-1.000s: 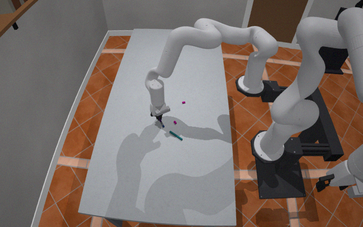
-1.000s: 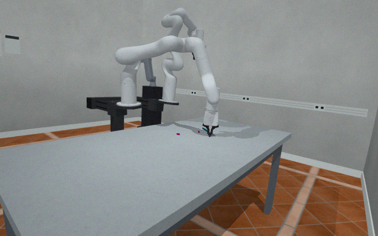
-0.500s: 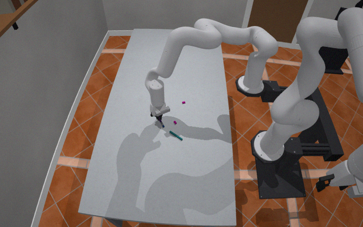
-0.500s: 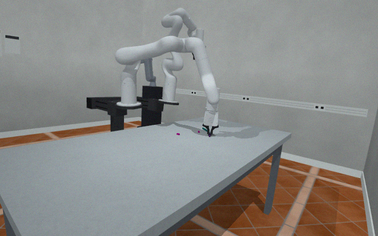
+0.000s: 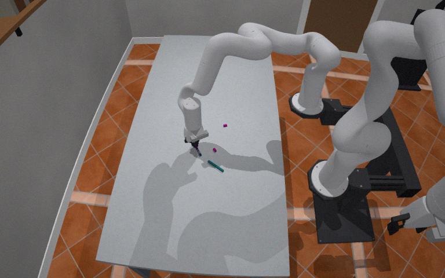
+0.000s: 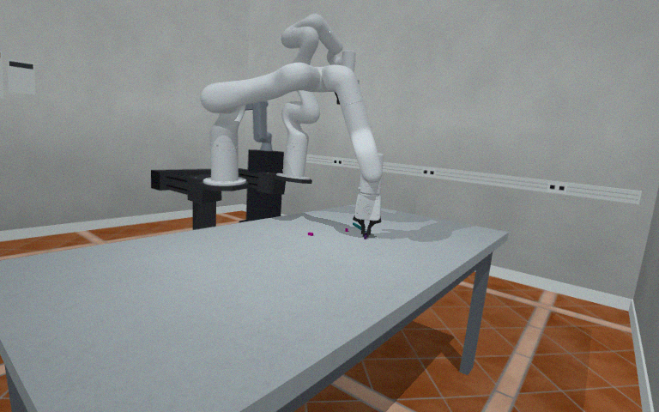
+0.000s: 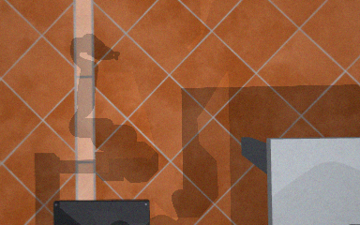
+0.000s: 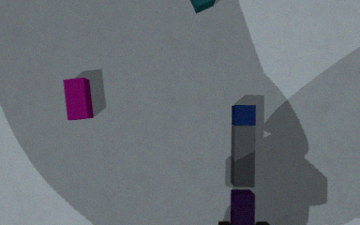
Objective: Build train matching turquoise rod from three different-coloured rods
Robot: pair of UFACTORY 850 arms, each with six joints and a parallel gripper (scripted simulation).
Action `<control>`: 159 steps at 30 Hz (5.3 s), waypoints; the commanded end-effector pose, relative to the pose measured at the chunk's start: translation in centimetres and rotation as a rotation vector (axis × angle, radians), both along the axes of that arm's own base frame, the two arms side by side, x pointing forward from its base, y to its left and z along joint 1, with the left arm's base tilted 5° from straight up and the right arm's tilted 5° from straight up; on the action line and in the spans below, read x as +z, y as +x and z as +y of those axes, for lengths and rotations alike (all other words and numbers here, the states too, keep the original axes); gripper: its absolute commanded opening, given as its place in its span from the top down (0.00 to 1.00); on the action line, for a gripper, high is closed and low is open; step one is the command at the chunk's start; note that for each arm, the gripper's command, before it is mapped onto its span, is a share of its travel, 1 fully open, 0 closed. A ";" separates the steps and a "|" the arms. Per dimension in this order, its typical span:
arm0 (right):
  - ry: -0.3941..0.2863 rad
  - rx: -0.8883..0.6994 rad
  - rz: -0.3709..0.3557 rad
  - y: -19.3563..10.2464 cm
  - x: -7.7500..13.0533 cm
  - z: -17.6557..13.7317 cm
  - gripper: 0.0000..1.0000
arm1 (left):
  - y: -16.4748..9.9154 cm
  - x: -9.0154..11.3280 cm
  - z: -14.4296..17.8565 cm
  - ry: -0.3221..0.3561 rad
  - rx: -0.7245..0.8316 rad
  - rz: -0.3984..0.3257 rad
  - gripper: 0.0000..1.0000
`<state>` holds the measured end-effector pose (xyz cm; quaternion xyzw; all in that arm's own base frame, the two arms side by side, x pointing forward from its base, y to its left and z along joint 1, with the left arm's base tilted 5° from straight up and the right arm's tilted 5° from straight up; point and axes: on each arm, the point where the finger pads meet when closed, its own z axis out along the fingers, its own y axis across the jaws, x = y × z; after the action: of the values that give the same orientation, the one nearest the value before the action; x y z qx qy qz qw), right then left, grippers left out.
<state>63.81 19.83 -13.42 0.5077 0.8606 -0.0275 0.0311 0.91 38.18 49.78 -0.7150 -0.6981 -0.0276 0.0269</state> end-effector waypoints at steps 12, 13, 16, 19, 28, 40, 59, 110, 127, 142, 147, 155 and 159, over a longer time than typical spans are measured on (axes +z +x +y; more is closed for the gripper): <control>0.001 0.000 -0.002 0.1 0.1 0.1 0.94 | 0.0 0.1 0.0 0.002 0.000 0.000 0.00; 0.001 0.000 -0.002 0.1 0.1 0.1 0.94 | 0.0 0.1 0.0 0.002 0.000 0.000 0.00; 0.001 0.000 -0.002 0.1 0.1 0.1 0.94 | 0.0 0.1 0.0 0.002 0.000 0.000 0.00; 0.001 0.000 -0.002 0.1 0.1 0.1 0.94 | 0.0 0.1 0.0 0.002 0.000 0.000 0.00; 0.001 0.000 -0.002 0.0 0.1 0.3 0.94 | 0.0 0.1 0.0 0.002 0.000 0.000 0.00; 0.001 0.000 -0.002 0.0 0.1 0.3 0.94 | 0.0 0.1 0.0 0.002 0.000 0.000 0.00; 0.001 0.000 -0.002 0.0 0.1 0.3 0.78 | 0.0 0.1 0.0 0.002 0.000 0.000 0.00; 0.001 0.000 -0.002 -0.3 9.1 1.0 0.00 | 0.0 0.1 0.0 0.002 0.000 0.000 0.00; 0.001 0.000 -0.002 -0.3 9.1 1.0 0.00 | 0.0 0.1 0.0 0.002 0.000 0.000 0.00; 0.001 0.000 -0.002 -0.3 12.6 1.3 0.00 | 0.0 0.1 0.0 0.002 0.000 0.000 0.00; 0.001 0.000 -0.002 -0.4 15.1 1.5 0.00 | 0.0 0.1 0.0 0.002 0.000 0.000 0.00; 0.001 0.000 -0.002 -0.5 17.3 1.7 0.00 | 0.0 0.1 0.0 0.002 0.000 0.000 0.00; 0.001 0.000 -0.002 -0.5 17.4 1.7 0.00 | 0.0 0.1 0.0 0.002 0.000 0.000 0.00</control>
<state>63.26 21.44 3.49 0.5077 0.8606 -0.0274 0.0312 0.91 38.18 49.78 -0.7150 -0.6981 -0.0276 0.0269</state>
